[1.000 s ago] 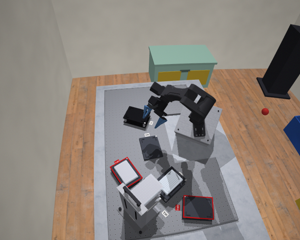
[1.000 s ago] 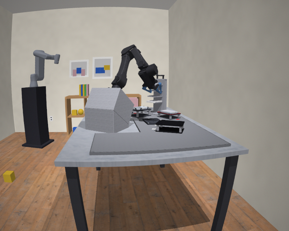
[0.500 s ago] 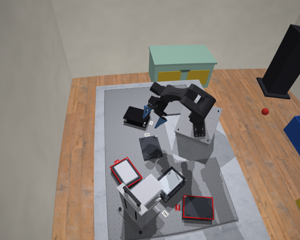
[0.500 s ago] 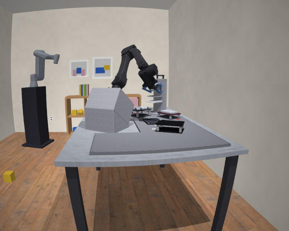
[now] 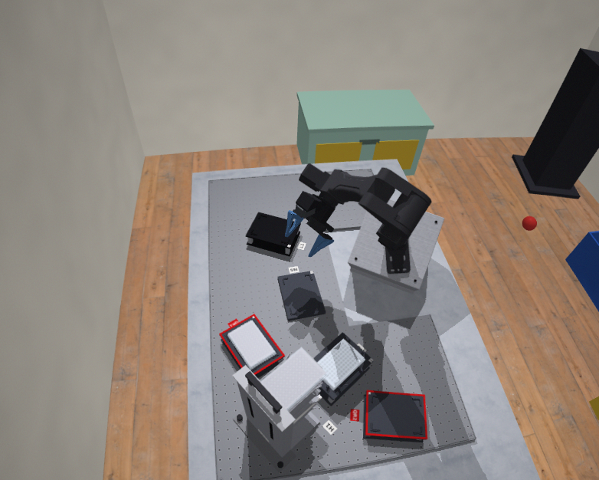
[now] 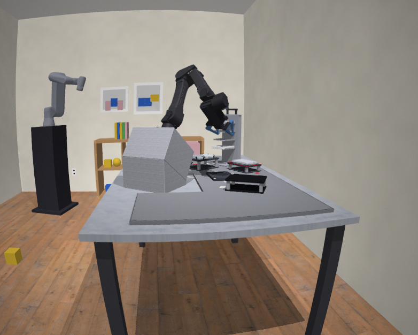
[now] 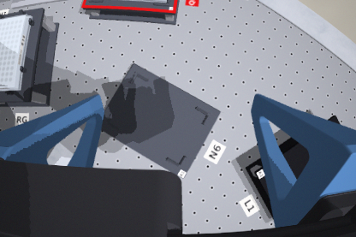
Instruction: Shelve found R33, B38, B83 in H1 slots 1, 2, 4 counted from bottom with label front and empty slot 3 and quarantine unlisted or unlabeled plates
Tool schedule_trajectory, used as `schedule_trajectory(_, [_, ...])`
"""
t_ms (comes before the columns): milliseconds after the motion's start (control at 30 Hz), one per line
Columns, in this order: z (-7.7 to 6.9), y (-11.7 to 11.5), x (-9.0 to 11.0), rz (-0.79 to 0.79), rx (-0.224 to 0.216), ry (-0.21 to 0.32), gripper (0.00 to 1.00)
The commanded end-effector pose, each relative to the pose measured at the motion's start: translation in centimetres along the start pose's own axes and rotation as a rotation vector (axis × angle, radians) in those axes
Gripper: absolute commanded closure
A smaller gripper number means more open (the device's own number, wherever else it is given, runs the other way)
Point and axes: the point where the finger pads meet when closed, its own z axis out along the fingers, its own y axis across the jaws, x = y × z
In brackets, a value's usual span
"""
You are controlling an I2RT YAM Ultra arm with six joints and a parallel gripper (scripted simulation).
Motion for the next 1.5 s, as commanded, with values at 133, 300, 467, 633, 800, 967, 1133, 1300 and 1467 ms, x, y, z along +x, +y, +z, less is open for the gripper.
schedule_trajectory(133, [-0.5, -1.0, -1.3, -0.034, 0.017, -0.025, 0.0])
schedule_trajectory(300, [-0.5, -1.0, -1.3, -0.034, 0.017, -0.025, 0.0])
schedule_trajectory(467, [-0.5, -1.0, -1.3, -0.034, 0.017, -0.025, 0.0])
schedule_trajectory(633, [-0.5, -1.0, -1.3, -0.034, 0.017, -0.025, 0.0])
schedule_trajectory(800, [-0.8, -0.8, -1.4, -0.016, 0.011, -0.022, 0.0])
schedule_trajectory(967, [-1.7, -0.8, -2.2, -0.008, 0.01, -0.022, 0.0])
schedule_trajectory(1133, [-1.8, -0.8, -2.3, -0.008, 0.01, -0.022, 0.0])
schedule_trajectory(1300, [-1.8, -0.8, -2.3, -0.008, 0.01, -0.022, 0.0])
schedule_trajectory(1467, [-1.8, -0.8, -2.3, -0.008, 0.01, -0.022, 0.0])
